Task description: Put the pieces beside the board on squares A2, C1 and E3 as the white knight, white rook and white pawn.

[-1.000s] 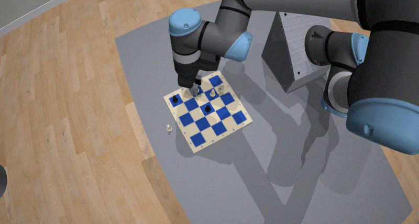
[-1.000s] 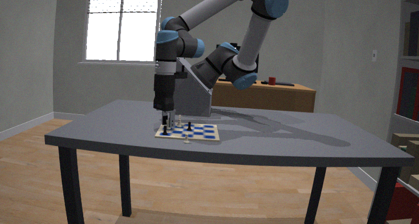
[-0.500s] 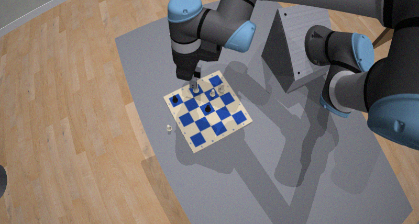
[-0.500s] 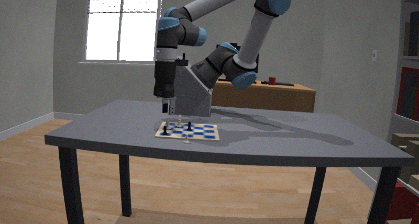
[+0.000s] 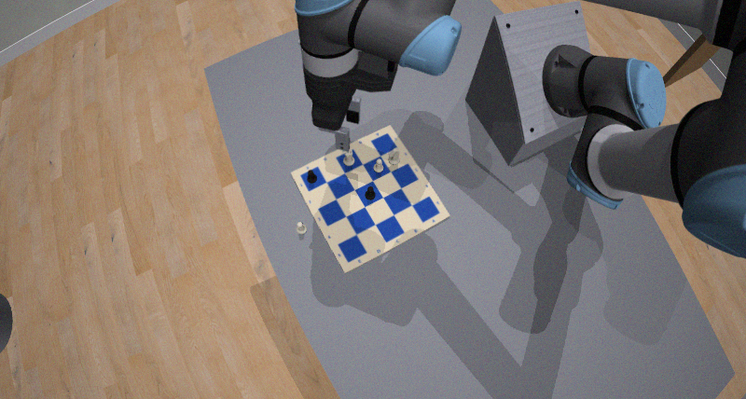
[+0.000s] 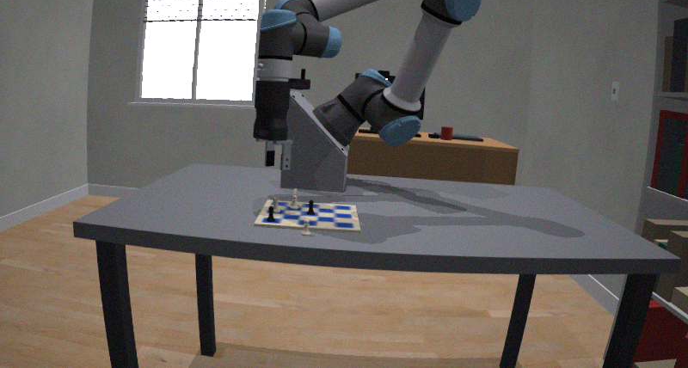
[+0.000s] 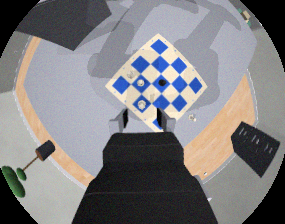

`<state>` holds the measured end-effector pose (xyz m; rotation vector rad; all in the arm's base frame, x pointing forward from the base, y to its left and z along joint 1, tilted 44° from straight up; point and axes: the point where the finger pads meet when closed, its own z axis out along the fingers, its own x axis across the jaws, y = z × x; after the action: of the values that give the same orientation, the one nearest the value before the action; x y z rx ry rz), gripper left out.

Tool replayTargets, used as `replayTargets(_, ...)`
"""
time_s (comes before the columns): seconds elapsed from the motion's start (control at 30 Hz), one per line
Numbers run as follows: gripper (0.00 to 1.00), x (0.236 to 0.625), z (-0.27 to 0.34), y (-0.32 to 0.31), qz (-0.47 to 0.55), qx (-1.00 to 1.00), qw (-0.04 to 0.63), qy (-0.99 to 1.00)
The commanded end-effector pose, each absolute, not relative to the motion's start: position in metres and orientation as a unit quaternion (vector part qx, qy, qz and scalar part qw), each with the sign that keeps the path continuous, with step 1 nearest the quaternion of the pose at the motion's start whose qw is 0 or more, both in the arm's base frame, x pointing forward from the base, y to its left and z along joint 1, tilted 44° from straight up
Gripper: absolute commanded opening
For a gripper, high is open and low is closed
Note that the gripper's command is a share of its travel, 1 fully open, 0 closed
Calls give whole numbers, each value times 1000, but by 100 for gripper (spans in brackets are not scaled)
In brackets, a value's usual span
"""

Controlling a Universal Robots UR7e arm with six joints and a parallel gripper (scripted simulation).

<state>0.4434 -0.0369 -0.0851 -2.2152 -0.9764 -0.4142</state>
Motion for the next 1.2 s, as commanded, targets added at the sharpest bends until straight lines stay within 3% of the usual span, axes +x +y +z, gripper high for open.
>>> replayTargets(0.0, 100, 443, -84, -38, -158, -849, 338, -375)
replayTargets(1.17, 100, 446, -82, -36, -150, -857, 341, -356)
